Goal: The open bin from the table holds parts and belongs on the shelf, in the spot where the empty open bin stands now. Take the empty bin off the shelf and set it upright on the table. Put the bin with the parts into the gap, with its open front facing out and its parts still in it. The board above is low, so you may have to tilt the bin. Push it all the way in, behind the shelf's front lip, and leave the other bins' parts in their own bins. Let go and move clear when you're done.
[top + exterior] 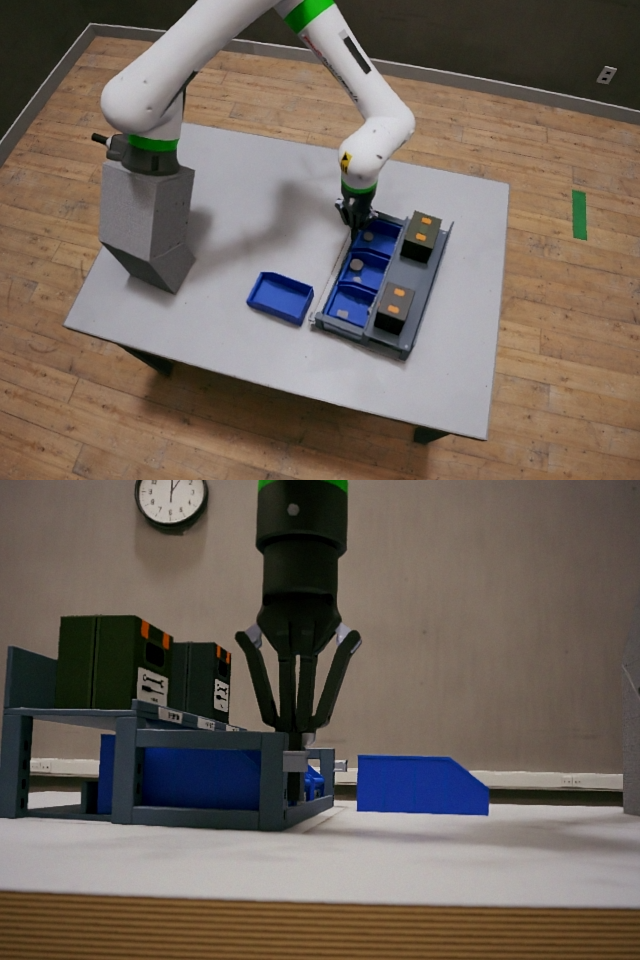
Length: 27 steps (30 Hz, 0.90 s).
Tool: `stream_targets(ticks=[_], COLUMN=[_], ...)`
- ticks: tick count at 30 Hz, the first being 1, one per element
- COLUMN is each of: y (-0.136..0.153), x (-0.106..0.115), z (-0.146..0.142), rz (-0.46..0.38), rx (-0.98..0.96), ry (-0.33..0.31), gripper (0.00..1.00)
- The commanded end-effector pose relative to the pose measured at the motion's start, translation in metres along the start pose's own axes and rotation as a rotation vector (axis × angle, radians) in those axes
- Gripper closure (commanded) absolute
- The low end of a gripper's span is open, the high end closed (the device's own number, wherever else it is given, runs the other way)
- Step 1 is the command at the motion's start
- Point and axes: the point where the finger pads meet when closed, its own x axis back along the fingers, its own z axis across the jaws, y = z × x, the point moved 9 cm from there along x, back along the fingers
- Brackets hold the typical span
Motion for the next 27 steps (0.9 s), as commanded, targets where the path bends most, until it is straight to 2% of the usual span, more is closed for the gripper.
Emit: stream_targets(ticks=[1, 16, 27], y=[0.000, 0.000, 0.000], x=[0.001, 0.002, 0.014], z=[0.001, -0.001, -0.013], rz=[0.000, 0.000, 0.000], rx=[0.000, 0.000, 0.000], ry=[0.002, 0.002, 0.002], gripper=[0.90, 0.90, 0.90])
